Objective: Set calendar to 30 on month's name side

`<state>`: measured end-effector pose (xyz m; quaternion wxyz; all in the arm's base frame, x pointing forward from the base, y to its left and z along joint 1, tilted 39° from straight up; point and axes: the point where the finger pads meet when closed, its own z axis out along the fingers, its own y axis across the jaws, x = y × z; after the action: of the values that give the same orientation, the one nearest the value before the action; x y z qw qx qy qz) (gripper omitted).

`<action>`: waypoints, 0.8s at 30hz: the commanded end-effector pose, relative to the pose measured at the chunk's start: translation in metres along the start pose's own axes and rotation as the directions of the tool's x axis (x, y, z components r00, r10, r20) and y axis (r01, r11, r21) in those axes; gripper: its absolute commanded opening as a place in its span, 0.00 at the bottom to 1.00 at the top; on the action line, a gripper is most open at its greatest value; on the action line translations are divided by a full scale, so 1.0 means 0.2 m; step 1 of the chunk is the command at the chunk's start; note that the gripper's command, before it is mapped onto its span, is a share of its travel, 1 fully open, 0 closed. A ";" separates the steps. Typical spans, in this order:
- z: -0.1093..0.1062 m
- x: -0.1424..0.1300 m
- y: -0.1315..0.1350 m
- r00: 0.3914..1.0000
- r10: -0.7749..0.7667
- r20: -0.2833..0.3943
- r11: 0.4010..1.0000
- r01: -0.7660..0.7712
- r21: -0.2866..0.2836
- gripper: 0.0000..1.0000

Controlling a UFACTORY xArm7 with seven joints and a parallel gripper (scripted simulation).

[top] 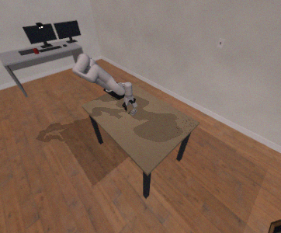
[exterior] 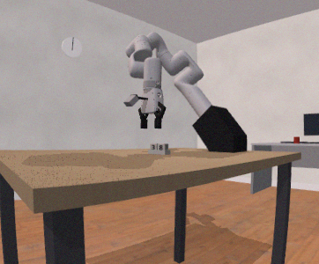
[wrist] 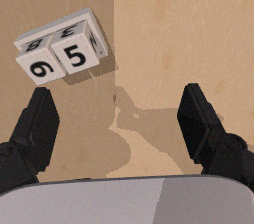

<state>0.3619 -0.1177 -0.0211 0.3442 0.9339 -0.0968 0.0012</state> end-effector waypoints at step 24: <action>-0.02 -0.02 -0.17 0.561 -0.828 0.000 0.561 0.828 0.011 1.00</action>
<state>0.3637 -0.0944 -0.0374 0.3138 0.8927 0.2916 -0.1398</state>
